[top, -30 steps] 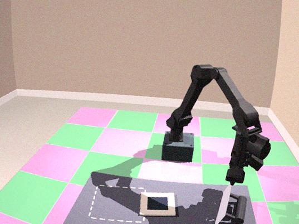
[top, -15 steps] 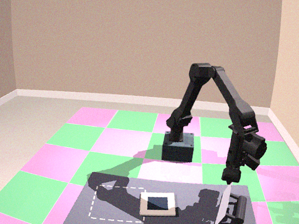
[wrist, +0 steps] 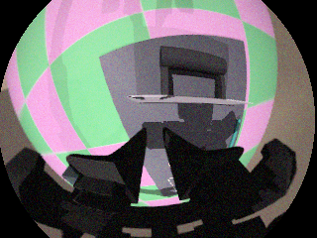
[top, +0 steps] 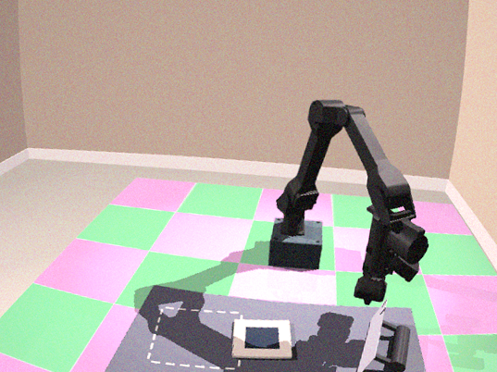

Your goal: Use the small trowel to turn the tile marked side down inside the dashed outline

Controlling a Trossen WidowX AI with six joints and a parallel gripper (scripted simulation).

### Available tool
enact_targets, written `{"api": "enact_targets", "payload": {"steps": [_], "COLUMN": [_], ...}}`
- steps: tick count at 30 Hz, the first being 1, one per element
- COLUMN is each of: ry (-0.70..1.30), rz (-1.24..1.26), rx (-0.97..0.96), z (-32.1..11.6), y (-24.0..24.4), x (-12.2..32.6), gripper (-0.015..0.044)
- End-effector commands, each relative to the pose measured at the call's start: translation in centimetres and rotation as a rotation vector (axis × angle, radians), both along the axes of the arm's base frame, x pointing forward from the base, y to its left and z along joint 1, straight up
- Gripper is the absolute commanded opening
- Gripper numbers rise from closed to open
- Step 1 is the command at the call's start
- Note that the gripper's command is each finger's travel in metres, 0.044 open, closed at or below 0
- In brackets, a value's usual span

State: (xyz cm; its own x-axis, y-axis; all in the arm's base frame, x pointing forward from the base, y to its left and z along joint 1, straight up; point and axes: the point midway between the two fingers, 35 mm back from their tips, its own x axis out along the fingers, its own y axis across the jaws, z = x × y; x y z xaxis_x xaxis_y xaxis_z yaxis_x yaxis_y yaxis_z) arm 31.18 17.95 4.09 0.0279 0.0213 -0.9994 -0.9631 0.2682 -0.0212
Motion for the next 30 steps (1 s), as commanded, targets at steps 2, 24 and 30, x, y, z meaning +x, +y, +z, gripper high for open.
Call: {"api": "enact_targets", "payload": {"steps": [2, 24, 30], "ry": [-0.002, -0.002, -0.001], "rz": [0.004, 0.002, 0.004], "rx": [-0.006, -0.005, -0.008], "z": [-0.4, 0.5, 1.6], "y": [-0.9, -2.3, -2.2], "x": [-0.3, -0.7, -0.8], "gripper": [0.01, 0.01, 0.01]}}
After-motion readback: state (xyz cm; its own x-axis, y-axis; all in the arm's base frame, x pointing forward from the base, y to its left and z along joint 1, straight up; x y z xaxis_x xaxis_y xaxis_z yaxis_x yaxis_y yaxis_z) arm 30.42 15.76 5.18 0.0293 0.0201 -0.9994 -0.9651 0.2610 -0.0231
